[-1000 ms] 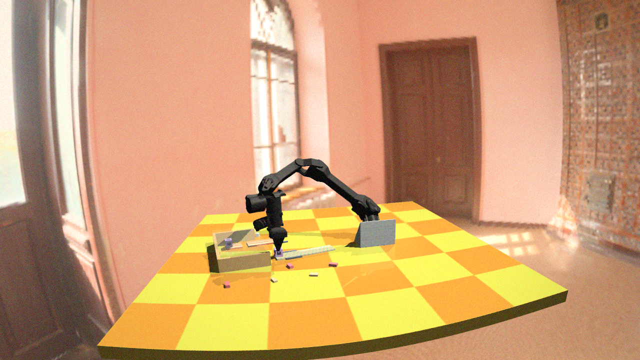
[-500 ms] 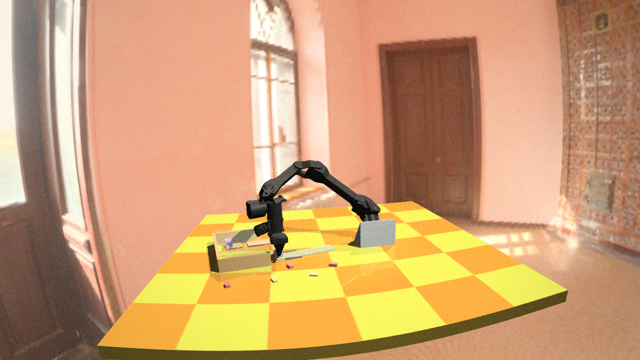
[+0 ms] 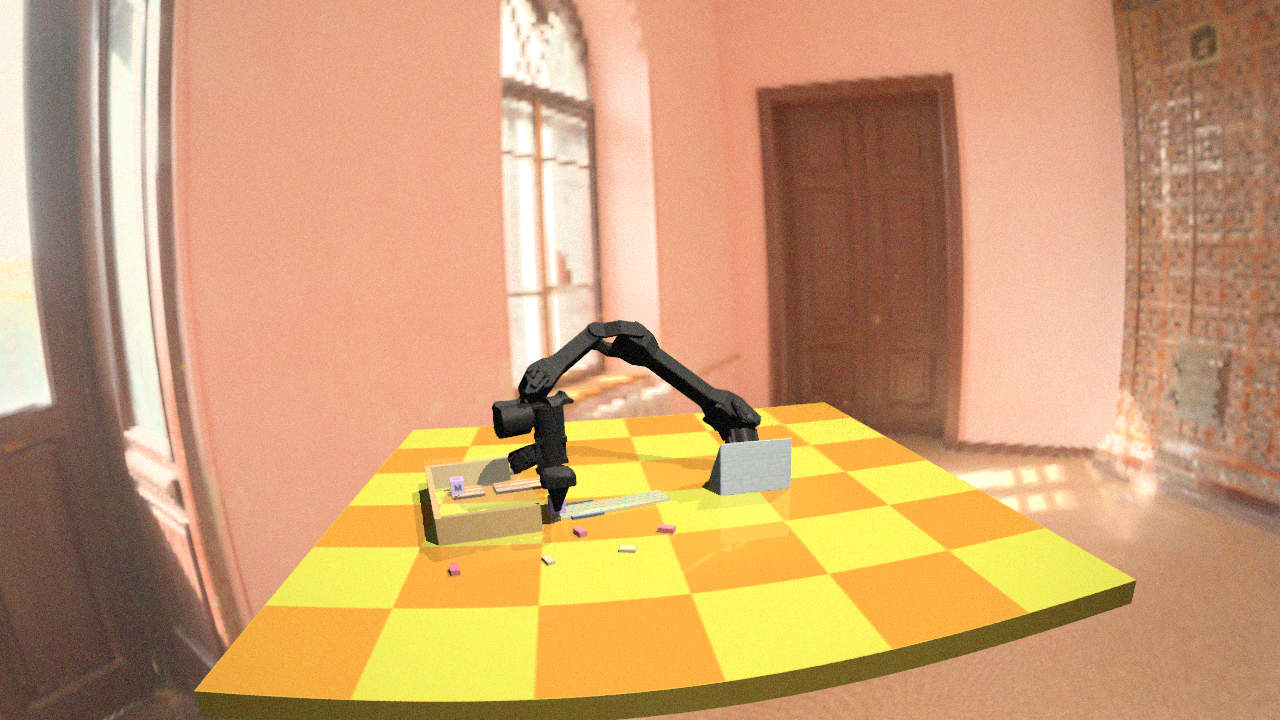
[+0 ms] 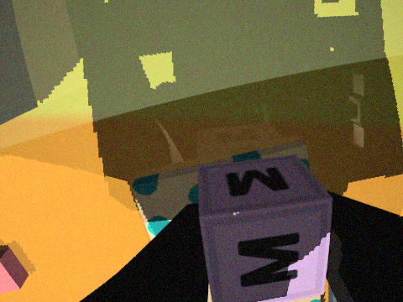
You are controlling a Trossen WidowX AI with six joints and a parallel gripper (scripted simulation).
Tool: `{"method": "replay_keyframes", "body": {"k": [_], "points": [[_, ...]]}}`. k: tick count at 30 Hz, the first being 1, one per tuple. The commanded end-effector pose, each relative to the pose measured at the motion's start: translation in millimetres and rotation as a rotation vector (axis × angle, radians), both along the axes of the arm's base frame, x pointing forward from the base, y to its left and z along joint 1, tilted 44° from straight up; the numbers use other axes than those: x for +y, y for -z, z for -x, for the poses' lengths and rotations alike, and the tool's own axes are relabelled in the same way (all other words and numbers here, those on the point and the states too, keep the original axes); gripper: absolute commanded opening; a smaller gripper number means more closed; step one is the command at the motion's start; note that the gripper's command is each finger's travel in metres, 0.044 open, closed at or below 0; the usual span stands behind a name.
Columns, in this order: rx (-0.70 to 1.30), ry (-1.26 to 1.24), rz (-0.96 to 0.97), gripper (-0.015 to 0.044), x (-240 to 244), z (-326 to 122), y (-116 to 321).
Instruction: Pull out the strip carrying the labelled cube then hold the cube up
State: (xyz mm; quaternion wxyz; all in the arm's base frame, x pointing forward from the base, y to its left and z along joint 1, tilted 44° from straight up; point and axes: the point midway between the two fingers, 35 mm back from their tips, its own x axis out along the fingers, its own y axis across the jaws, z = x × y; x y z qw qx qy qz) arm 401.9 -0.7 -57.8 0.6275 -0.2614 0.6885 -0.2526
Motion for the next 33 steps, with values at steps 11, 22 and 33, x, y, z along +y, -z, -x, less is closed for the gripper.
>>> {"method": "replay_keyframes", "body": {"k": [11, 22, 33], "points": [[0.007, -0.002, 0.000, 0.0000, 21.2, 37.2, -26.1], [0.011, -0.003, 0.002, 0.0000, 29.1, 64.7, -38.6], [0.013, -0.003, 0.002, 0.0000, 28.4, 98.3, -42.2]]}}
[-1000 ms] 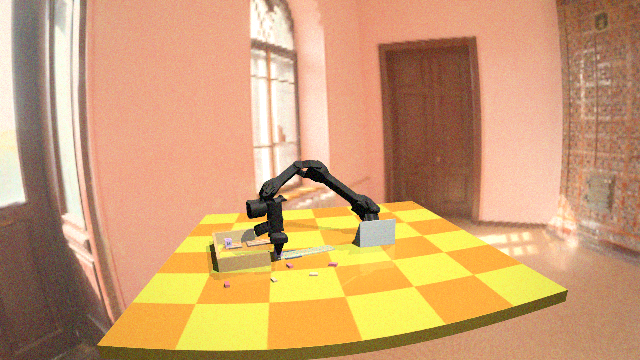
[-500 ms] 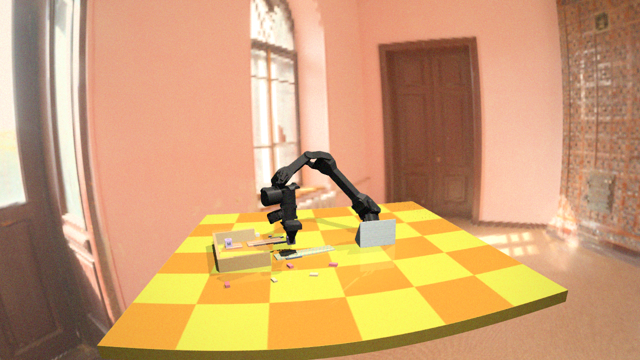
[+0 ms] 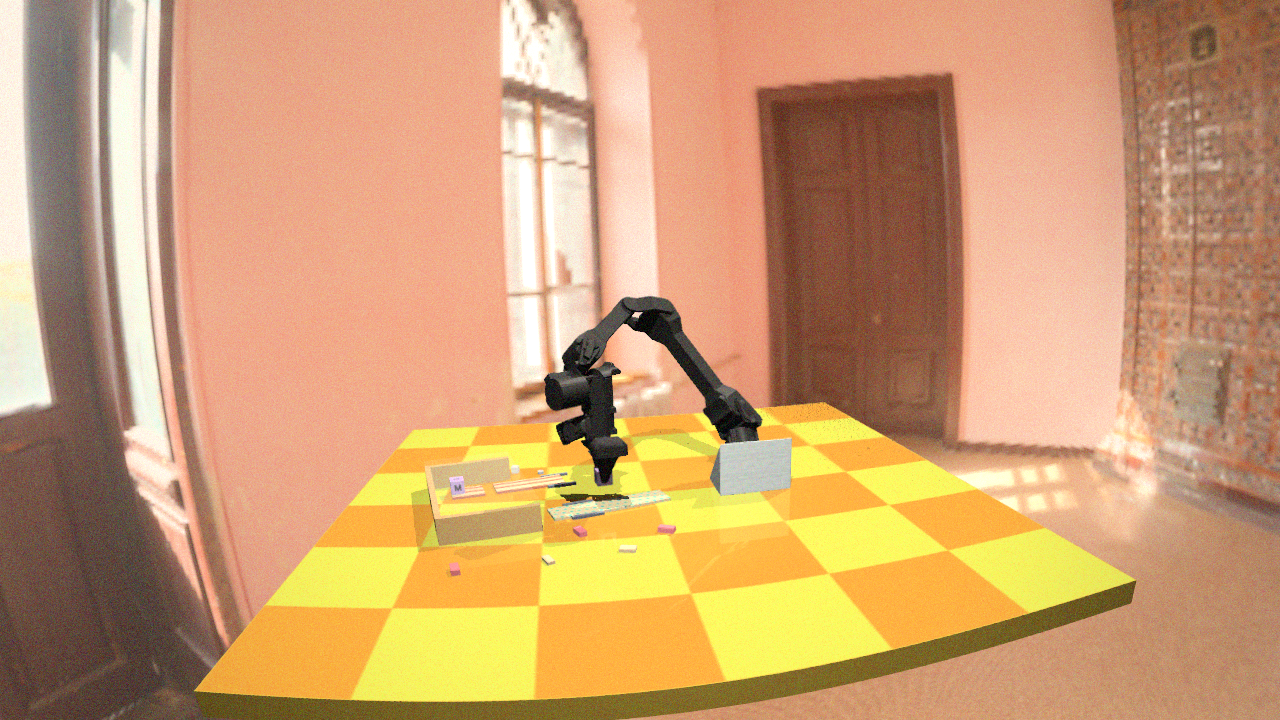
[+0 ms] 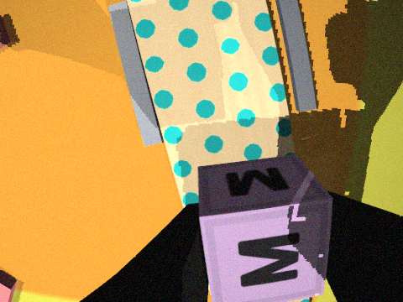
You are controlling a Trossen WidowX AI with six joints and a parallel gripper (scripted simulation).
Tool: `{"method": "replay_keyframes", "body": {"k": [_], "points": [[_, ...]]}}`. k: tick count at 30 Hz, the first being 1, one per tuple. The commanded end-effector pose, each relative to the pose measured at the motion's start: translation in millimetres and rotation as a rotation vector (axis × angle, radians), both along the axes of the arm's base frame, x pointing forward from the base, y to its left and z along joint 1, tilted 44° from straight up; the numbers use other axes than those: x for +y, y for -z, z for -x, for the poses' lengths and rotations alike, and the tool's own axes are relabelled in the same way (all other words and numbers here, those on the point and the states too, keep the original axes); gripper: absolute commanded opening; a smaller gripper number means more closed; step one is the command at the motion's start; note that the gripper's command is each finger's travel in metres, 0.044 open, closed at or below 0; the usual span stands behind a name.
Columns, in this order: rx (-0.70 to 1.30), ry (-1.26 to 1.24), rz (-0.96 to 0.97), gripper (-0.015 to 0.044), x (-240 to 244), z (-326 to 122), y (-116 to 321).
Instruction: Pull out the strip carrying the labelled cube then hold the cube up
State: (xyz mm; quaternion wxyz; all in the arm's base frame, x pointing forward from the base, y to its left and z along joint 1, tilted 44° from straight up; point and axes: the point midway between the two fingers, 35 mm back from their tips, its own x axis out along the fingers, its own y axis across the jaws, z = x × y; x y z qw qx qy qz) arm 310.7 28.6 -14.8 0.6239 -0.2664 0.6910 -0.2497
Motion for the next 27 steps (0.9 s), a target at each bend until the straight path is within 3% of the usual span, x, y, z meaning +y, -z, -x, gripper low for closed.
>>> {"method": "replay_keyframes", "body": {"k": [1, 9, 27], "points": [[0.001, 0.004, -0.001, 0.0000, -0.4, 7.1, 0.2], [0.001, 0.004, -0.002, 0.0000, 23.2, 4.3, -24.8], [0.001, 0.004, -0.002, 0.0000, 23.7, 4.2, -25.5]]}}
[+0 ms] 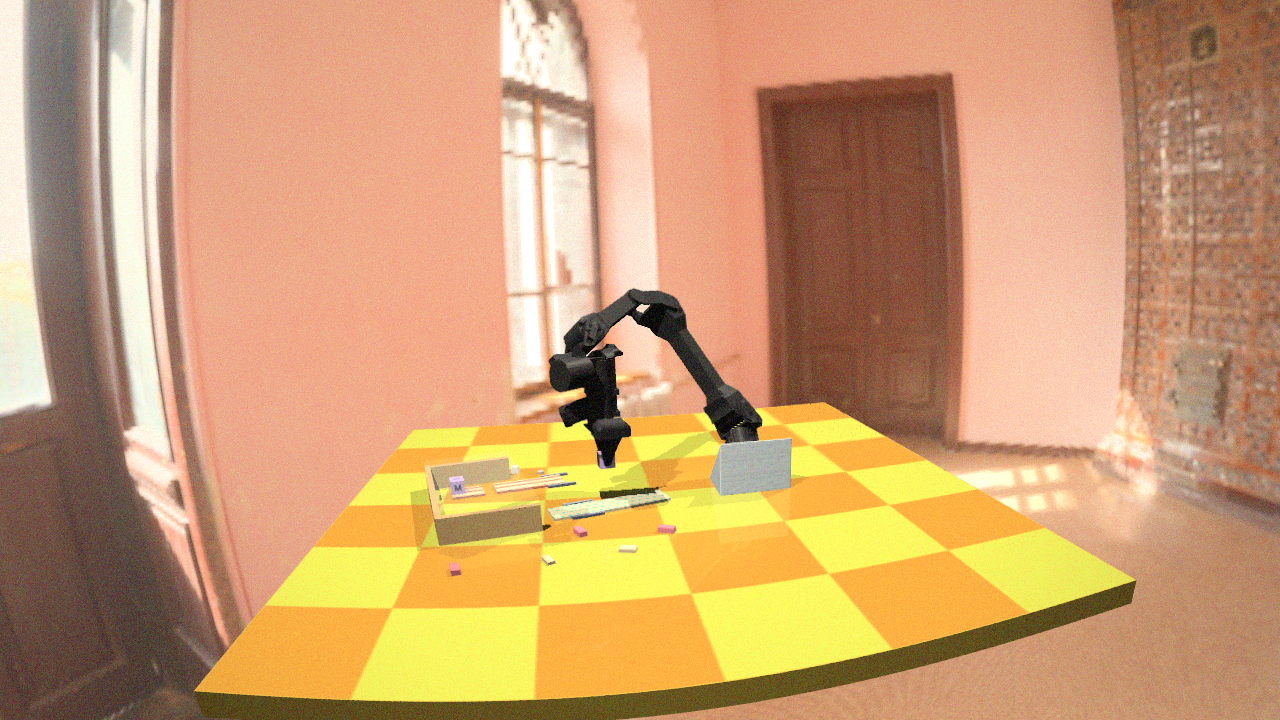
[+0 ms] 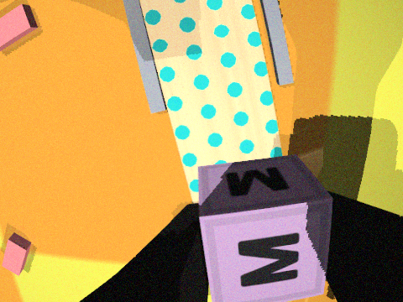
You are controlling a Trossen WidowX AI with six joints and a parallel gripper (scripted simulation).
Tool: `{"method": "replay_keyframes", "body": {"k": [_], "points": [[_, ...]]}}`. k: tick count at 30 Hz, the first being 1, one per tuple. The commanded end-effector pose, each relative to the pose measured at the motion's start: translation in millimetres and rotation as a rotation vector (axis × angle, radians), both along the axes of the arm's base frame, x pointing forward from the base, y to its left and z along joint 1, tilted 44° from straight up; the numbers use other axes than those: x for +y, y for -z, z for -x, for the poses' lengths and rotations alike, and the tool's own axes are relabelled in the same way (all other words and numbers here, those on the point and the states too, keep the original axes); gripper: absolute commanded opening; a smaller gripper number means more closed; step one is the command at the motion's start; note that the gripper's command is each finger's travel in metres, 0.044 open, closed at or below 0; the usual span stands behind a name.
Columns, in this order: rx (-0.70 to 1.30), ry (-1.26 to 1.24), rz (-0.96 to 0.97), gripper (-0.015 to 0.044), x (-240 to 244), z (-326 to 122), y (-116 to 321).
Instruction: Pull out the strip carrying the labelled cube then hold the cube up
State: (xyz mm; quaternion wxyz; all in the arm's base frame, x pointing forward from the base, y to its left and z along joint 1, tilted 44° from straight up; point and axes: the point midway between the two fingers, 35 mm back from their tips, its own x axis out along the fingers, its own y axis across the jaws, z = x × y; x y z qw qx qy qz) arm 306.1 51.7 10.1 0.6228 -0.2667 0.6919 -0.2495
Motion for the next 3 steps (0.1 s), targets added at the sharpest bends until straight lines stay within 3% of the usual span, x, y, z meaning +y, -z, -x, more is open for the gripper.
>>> {"method": "replay_keyframes", "body": {"k": [1, 3], "points": [[-0.002, 0.004, -0.002, 0.0000, 0.6, -0.4, -0.6], [-0.002, 0.004, -0.002, 0.0000, 0.6, -0.4, -0.6]]}}
